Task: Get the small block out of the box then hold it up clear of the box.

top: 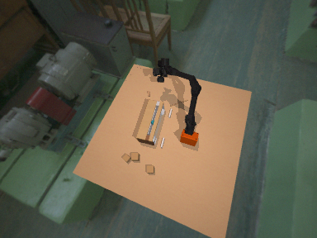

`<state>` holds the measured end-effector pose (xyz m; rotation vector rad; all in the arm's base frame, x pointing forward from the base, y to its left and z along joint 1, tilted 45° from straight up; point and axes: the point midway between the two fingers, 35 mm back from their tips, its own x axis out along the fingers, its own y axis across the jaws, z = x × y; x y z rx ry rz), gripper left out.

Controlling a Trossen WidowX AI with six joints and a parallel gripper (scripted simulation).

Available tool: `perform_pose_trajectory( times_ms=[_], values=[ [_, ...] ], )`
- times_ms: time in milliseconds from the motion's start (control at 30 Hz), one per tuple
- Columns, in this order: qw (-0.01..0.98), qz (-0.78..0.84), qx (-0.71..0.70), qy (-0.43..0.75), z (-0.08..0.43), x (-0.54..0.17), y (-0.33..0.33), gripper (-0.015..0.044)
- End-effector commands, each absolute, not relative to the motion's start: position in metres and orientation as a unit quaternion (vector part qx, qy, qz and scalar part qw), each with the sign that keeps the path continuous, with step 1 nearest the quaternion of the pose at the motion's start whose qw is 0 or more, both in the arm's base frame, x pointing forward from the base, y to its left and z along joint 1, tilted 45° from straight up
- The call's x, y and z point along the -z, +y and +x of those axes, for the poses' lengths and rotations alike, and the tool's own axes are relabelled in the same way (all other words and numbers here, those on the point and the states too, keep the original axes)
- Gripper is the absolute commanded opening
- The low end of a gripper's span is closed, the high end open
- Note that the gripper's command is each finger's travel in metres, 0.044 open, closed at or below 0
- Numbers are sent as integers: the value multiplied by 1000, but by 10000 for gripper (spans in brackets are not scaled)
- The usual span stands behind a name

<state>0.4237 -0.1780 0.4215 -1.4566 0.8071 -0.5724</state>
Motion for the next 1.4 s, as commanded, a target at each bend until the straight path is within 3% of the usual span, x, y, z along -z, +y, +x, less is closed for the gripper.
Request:
perform_pose_trajectory(
  times_ms=[0, 400, 800, 1100, 1367],
  values=[
    [645, -642, 170, 379, 451, -365, -136, 400],
    [593, -647, -36, 477, 460, -207, -18, 400],
    [400, -677, -180, 591, 366, -75, 83, 400],
    [141, -742, -186, 629, 260, -35, 114, 400],
    [135, -743, -185, 628, 258, -35, 114, 400]
  ],
)
